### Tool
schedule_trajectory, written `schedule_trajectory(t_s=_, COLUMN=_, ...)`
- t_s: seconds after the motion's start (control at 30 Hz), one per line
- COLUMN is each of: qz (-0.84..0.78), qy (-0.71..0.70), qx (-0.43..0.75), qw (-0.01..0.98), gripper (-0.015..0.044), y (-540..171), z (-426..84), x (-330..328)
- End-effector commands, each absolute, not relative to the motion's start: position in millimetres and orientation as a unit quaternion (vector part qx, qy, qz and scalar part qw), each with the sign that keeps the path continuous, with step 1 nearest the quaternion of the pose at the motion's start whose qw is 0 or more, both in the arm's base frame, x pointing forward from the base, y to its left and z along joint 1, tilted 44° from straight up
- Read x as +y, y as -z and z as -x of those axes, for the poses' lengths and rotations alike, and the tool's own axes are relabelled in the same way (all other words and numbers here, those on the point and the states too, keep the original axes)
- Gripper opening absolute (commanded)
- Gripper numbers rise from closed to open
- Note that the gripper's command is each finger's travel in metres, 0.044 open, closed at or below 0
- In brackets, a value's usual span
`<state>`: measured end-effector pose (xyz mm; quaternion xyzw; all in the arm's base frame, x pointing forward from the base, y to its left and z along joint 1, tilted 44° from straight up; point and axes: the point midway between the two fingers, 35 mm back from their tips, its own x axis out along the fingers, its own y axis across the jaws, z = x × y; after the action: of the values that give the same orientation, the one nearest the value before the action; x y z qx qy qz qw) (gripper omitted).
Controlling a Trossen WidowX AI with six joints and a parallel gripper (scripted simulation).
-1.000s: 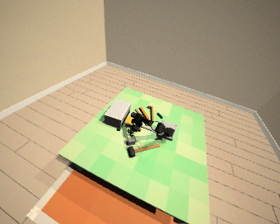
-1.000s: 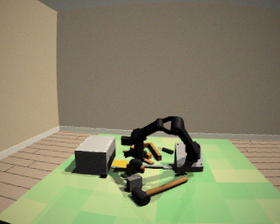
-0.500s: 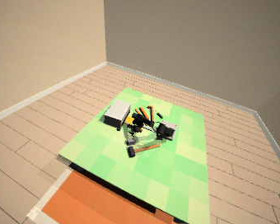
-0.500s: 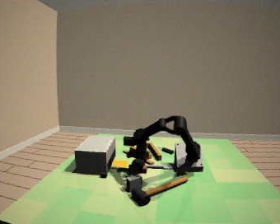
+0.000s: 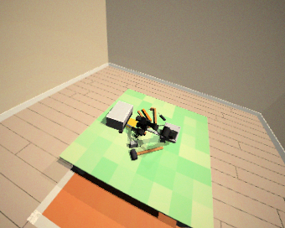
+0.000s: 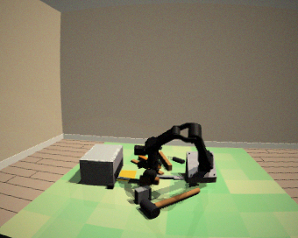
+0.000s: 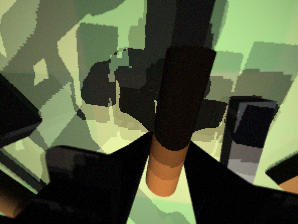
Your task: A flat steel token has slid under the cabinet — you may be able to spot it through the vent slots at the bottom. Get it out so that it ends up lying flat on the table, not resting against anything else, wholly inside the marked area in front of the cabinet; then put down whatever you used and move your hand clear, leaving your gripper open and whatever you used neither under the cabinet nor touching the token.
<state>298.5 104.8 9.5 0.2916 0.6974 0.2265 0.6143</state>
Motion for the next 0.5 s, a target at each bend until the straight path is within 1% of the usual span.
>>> schedule_trajectory(t_s=0.0, qz=-0.294, qy=-0.224, qx=0.699, qw=0.612, gripper=0.0000, y=-10, z=-293, x=105)
schedule_trajectory(t_s=0.47, qz=-0.295, qy=-0.224, qx=0.699, qw=0.612, gripper=0.0000, y=-12, z=-277, x=107)
